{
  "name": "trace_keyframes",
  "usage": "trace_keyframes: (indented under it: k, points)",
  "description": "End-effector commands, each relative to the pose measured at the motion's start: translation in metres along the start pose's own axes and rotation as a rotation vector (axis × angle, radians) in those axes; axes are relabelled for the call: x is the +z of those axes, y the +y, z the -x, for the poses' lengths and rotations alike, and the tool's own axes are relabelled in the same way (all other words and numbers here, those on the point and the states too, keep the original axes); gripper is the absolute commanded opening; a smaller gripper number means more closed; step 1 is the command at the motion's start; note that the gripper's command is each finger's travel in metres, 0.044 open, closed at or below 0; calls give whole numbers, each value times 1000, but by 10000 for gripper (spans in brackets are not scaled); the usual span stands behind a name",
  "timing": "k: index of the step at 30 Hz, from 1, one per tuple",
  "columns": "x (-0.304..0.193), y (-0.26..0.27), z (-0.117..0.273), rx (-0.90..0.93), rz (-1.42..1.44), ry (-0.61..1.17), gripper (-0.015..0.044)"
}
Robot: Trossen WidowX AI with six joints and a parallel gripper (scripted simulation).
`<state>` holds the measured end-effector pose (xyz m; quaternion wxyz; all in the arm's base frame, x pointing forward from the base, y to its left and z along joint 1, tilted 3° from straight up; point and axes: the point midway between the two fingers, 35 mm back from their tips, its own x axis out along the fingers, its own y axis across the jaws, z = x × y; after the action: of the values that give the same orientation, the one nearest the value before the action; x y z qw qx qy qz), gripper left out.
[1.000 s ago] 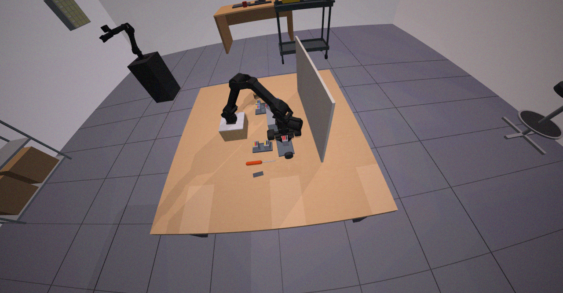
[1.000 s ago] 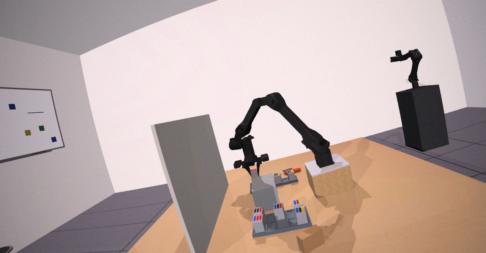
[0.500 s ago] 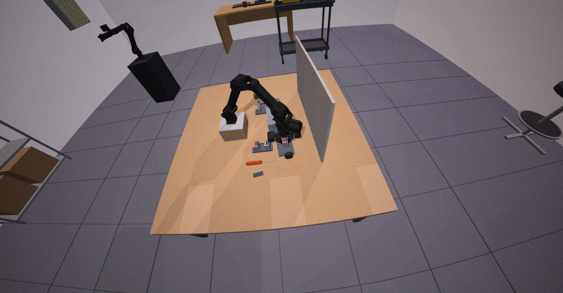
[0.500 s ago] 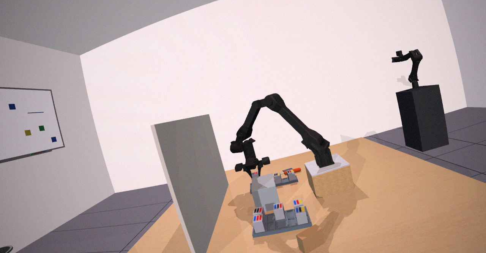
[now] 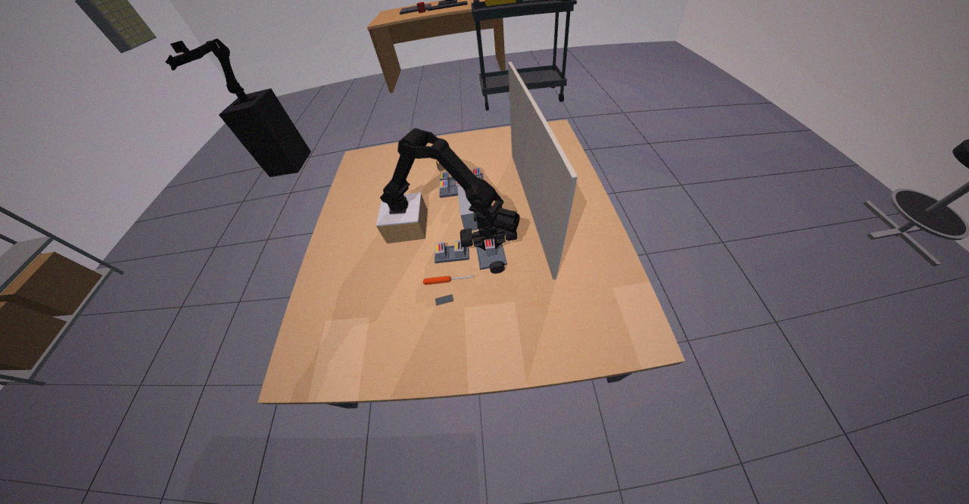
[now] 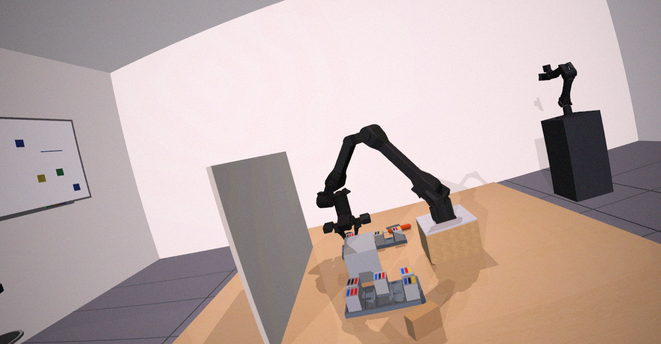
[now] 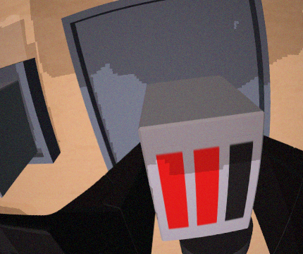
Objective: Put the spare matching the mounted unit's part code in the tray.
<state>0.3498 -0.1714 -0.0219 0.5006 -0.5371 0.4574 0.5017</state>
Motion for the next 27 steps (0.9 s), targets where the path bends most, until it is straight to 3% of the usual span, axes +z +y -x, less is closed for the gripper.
trace_keyframes:
  k: [1, 4, 21, 23, 27]
  points:
    - [1, 1, -5, -2, -5, -4, 0]
    - [2, 1, -8, -2, -5, -4, 0]
    - [1, 1, -5, 0, 0, 0, 440]
    - [0, -1, 7, 0, -1, -1, 440]
    - [-1, -2, 76, -2, -4, -2, 440]
